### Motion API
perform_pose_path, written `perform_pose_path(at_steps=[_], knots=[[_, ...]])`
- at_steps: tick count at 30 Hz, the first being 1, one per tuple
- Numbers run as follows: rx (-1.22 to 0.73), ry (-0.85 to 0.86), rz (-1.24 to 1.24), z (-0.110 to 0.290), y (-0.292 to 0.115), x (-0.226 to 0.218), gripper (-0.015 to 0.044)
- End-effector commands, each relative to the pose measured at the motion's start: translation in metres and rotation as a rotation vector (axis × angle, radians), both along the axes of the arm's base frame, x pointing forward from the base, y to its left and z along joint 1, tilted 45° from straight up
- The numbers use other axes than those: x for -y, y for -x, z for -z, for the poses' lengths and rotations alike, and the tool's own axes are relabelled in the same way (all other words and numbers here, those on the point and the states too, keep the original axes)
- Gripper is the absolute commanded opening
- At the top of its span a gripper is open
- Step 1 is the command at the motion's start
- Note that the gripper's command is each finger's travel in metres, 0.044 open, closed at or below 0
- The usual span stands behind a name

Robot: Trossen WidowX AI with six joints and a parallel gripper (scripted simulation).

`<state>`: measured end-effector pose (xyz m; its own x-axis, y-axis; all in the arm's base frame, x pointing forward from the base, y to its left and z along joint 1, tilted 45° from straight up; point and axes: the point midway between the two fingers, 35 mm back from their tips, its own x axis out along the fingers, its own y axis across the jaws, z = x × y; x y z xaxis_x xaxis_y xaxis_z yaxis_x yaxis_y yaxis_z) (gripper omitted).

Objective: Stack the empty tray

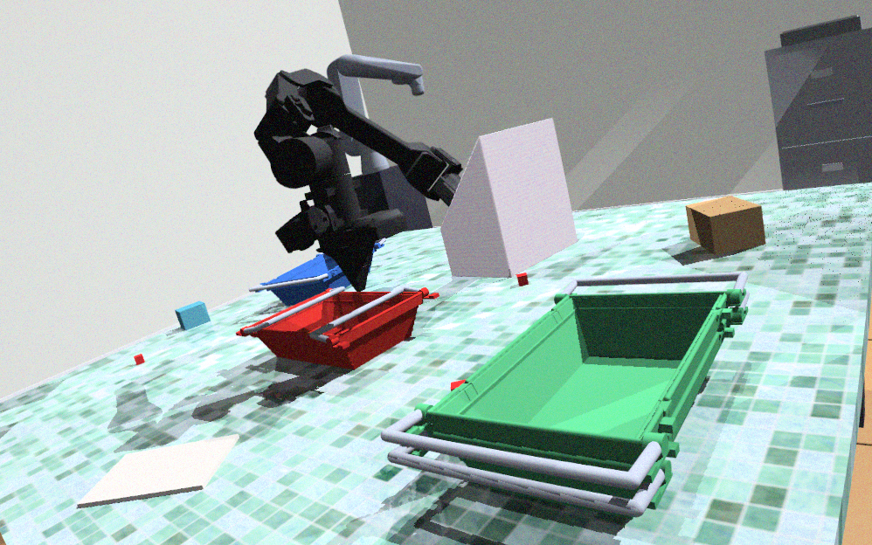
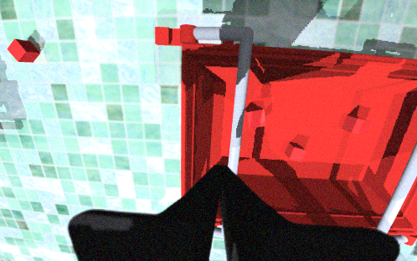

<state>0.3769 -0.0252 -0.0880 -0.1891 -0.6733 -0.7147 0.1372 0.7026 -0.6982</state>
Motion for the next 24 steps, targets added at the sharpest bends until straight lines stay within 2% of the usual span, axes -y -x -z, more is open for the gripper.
perform_pose_path(at_steps=[1, 15, 24], knots=[[0.000, 0.000, 0.000, 0.0000, 0.0000, 0.0000, 0.0000], [0.000, 0.000, 0.000, 0.0000, 0.0000, 0.0000, 0.0000], [0.000, -0.002, 0.000, -0.0094, -0.0039, -0.0094, 0.0236]])
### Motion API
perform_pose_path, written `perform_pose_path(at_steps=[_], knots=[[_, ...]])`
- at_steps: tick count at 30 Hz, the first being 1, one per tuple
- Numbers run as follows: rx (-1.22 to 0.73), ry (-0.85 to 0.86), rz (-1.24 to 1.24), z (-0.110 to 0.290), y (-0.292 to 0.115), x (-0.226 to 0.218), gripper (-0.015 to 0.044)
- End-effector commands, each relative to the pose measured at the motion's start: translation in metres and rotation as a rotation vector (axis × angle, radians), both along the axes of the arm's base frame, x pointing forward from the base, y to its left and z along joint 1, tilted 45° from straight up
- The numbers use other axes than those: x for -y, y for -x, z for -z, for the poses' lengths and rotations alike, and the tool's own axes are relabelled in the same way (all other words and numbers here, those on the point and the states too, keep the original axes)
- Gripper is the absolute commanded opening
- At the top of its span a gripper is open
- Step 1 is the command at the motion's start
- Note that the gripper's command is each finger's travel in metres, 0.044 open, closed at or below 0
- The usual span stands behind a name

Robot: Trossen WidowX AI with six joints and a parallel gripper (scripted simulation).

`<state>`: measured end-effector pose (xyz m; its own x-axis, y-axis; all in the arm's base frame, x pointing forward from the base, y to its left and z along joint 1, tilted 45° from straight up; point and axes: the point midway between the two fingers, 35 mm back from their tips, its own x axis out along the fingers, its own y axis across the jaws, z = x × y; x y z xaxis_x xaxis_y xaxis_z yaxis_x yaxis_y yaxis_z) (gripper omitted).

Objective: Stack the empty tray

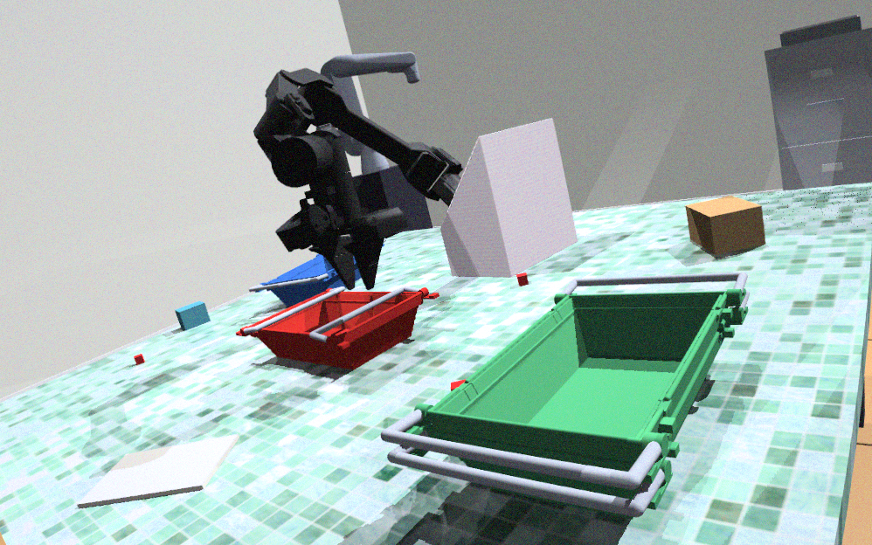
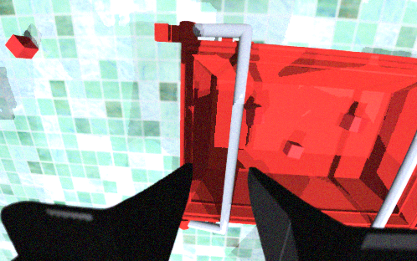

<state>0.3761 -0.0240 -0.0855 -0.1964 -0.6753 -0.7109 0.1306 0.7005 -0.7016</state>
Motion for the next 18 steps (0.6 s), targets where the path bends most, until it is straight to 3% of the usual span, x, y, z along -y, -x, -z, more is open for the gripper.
perform_pose_path(at_steps=[1, 7, 8, 9, 18], knots=[[0.010, -0.005, -0.001, -0.013, -0.007, -0.014, 0.0263], [0.009, -0.007, 0.000, -0.061, -0.015, -0.058, 0.0420], [-0.008, -0.003, 0.002, -0.043, -0.011, -0.037, 0.0440], [-0.012, -0.014, 0.001, -0.049, -0.012, -0.031, 0.0440], [-0.049, -0.158, -0.046, -0.145, 0.018, 0.087, 0.0440]])
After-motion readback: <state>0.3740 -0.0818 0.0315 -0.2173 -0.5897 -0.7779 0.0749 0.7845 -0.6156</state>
